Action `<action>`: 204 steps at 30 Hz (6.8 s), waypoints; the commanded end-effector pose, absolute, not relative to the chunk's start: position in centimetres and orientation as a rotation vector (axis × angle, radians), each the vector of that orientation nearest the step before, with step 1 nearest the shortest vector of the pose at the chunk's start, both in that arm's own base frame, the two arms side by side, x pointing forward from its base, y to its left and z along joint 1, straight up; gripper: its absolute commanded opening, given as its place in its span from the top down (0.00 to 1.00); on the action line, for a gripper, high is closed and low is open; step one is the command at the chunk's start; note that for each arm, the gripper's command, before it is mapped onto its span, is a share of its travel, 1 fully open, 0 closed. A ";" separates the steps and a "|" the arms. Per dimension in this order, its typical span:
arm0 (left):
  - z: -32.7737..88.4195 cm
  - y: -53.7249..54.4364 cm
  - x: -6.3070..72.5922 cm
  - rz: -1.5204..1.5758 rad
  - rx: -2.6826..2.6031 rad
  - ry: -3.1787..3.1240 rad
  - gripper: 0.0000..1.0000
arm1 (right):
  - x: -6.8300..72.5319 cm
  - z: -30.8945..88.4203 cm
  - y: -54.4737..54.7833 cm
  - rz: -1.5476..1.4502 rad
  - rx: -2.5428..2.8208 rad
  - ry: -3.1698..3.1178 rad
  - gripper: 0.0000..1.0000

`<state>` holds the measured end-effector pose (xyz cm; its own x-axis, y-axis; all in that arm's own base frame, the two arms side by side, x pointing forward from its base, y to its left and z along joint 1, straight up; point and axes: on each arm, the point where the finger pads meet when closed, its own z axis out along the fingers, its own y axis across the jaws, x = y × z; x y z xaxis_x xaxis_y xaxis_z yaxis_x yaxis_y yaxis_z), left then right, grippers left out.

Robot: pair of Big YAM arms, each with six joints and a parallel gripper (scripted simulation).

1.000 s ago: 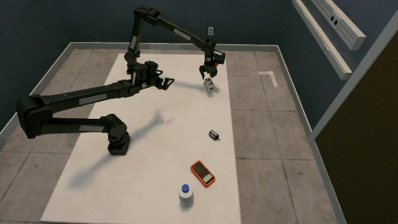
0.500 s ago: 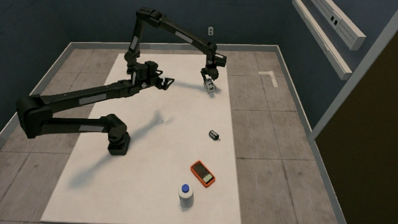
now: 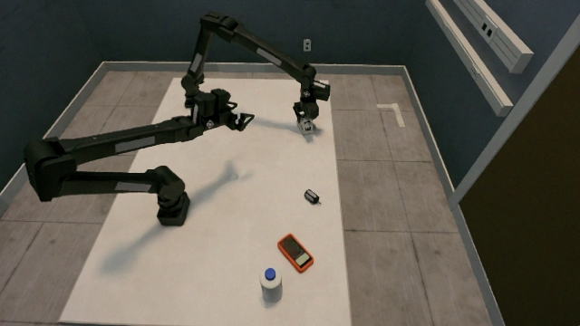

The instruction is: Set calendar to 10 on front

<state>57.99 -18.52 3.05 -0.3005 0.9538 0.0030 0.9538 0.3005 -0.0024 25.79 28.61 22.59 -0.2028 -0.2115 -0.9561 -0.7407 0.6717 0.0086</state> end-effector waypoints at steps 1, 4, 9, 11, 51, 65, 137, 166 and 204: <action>3.3 -18.7 58.5 -0.004 -1.873 -2.537 0.31 | 26.2 23.3 28.7 0.577 -0.762 1.724 0.00; 3.4 -18.7 58.4 -0.005 -1.873 -2.538 0.31 | 26.2 23.3 28.7 0.577 -0.762 1.724 0.00; 3.8 -18.7 58.4 -0.007 -1.873 -2.538 0.40 | 26.2 23.3 28.7 0.577 -0.762 1.724 0.00; 3.8 -18.7 58.4 -0.007 -1.873 -2.538 0.40 | 26.2 23.3 28.7 0.577 -0.762 1.724 0.00; 9.9 -18.7 58.8 -0.014 -1.890 -2.543 0.60 | 26.8 25.0 29.5 0.581 -0.758 1.687 0.00; 12.3 -18.7 58.7 -0.014 -1.889 -2.542 0.60 | 30.1 22.4 39.4 0.645 -0.828 1.655 0.00; 2.2 -4.4 53.2 -0.004 -2.224 -2.217 0.60 | 31.5 16.1 44.9 0.665 -0.876 1.682 0.00; 4.6 -4.8 53.3 -0.055 -2.250 -2.244 0.31 | 31.5 16.1 44.9 0.665 -0.876 1.682 0.00; 8.6 -4.9 53.8 -0.019 -2.237 -2.219 0.00 | 31.5 16.1 44.9 0.665 -0.876 1.682 0.00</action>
